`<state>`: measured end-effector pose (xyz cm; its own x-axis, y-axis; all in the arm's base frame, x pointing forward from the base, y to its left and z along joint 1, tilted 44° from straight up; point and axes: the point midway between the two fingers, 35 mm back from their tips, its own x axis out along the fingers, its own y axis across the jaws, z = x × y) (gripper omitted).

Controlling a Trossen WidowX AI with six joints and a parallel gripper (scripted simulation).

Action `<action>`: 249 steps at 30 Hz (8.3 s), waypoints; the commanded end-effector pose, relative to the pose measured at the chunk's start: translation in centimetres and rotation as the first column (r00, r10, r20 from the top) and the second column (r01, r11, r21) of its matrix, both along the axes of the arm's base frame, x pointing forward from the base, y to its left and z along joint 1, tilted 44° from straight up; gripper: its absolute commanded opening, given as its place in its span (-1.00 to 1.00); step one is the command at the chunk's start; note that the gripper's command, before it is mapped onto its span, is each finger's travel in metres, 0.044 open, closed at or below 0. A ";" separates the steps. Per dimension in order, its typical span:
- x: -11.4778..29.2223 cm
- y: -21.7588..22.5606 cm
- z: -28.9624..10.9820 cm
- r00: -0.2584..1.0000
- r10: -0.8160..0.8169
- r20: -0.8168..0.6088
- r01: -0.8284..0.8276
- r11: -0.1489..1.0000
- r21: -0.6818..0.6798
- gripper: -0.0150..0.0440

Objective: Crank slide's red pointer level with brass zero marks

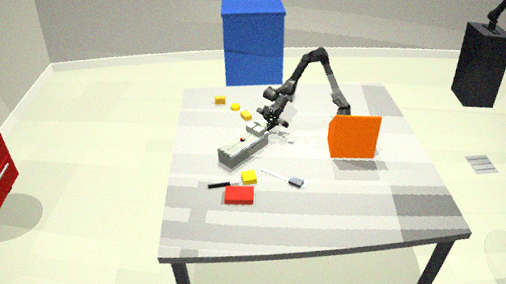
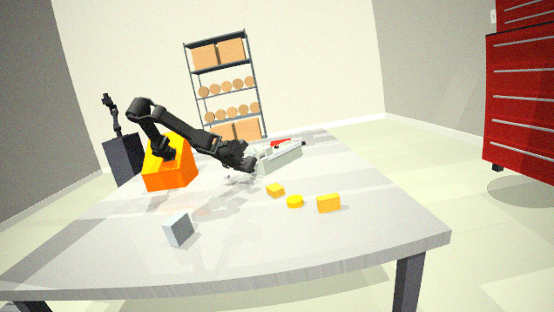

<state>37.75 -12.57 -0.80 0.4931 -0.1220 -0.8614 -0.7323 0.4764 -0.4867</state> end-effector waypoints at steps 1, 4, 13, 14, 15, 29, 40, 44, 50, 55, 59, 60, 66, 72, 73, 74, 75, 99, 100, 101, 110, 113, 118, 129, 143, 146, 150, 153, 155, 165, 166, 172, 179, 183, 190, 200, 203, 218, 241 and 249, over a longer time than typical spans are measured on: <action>-0.6 0.2 -0.7 1.000 0.005 -0.025 -0.005 1.000 0.003 -0.49; -0.6 0.2 -0.7 1.000 0.005 -0.025 -0.005 1.000 0.003 -0.49; -0.7 0.2 -0.7 1.000 0.005 -0.025 -0.005 1.000 0.003 -0.49; -0.7 0.2 -0.7 1.000 0.005 -0.025 -0.005 1.000 0.003 -0.49; -0.7 0.2 -0.7 1.000 0.005 -0.025 -0.005 1.000 0.003 -0.49; -0.7 0.2 -0.7 1.000 0.005 -0.025 -0.005 1.000 0.003 -0.49; -0.8 0.3 -0.8 1.000 0.005 -0.025 -0.005 1.000 0.003 -0.49; -0.8 0.3 -0.8 1.000 0.005 -0.025 -0.005 1.000 0.003 -0.49; -0.8 0.3 -0.8 1.000 0.005 -0.025 -0.005 1.000 0.003 -0.49; -0.8 0.3 -0.8 1.000 0.005 -0.025 -0.005 1.000 0.003 -0.49; -0.9 0.3 -0.8 1.000 0.005 -0.025 -0.005 1.000 0.003 -0.49; -0.9 0.3 -0.8 1.000 0.005 -0.025 -0.005 1.000 0.003 -0.49; -0.9 0.3 -0.8 1.000 0.005 -0.025 -0.005 1.000 0.003 -0.49; -0.9 0.3 -0.9 1.000 0.005 -0.025 -0.005 1.000 0.003 -0.49; -0.9 0.3 -0.9 1.000 0.005 -0.025 -0.005 1.000 0.003 -0.49; -0.9 0.3 -0.9 1.000 0.005 -0.025 -0.005 1.000 0.003 -0.49; -0.9 0.3 -0.9 1.000 0.005 -0.025 -0.005 1.000 0.003 -0.49; -1.0 0.4 -0.9 1.000 0.005 -0.025 -0.005 1.000 0.003 -0.49; -1.0 0.4 -0.9 1.000 0.005 -0.025 -0.005 1.000 0.003 -0.49; -1.0 0.4 -0.9 1.000 0.005 -0.025 -0.005 1.000 0.003 -0.49; -1.1 0.4 -1.0 1.000 0.005 -0.025 -0.005 1.000 0.003 -0.49; -1.1 0.4 -1.0 1.000 0.005 -0.025 -0.005 1.000 0.003 -0.49; -1.1 0.4 -1.0 1.000 0.005 -0.025 -0.005 1.000 0.003 -0.49; -1.1 0.5 -1.0 1.000 0.005 -0.025 -0.005 1.000 0.003 -0.49; -1.2 0.5 -1.1 1.000 0.005 -0.025 -0.005 1.000 0.003 -0.49; -1.2 0.5 -1.1 1.000 0.005 -0.025 -0.005 1.000 0.003 -0.49; -1.2 0.5 -1.1 1.000 0.005 -0.025 -0.005 1.000 0.003 -0.49; -1.3 0.5 -1.1 1.000 0.005 -0.025 -0.005 1.000 0.003 -0.49; -1.3 0.5 -1.1 1.000 0.005 -0.025 -0.005 1.000 0.003 -0.49; -1.3 0.6 -1.1 1.000 0.005 -0.025 -0.005 1.000 0.003 -0.49; -1.3 0.6 -1.1 1.000 0.005 -0.025 -0.005 1.000 0.003 -0.49; -0.6 0.2 -0.6 1.000 -0.001 -0.003 0.001 1.000 -0.004 -0.49; -0.6 0.2 -0.6 1.000 -0.001 -0.003 0.001 1.000 -0.004 -0.14; -0.6 0.2 -0.6 1.000 -0.001 -0.003 0.001 1.000 -0.004 0.22; -0.6 0.2 -0.6 1.000 -0.001 -0.003 0.001 1.000 -0.004 0.84; -0.5 2.7 2.1 1.000 -0.001 -0.001 0.001 1.000 -0.003 1.00; -0.6 3.6 3.0 1.000 -0.001 0.000 0.001 1.000 -0.002 1.00; -0.5 12.0 10.9 1.000 0.008 -0.011 -0.008 1.000 0.008 1.00; 4.3 20.4 4.0 0.798 -0.534 0.280 0.541 0.839 0.059 1.00; 4.6 20.3 1.7 0.744 -0.578 0.335 0.583 0.807 0.099 1.00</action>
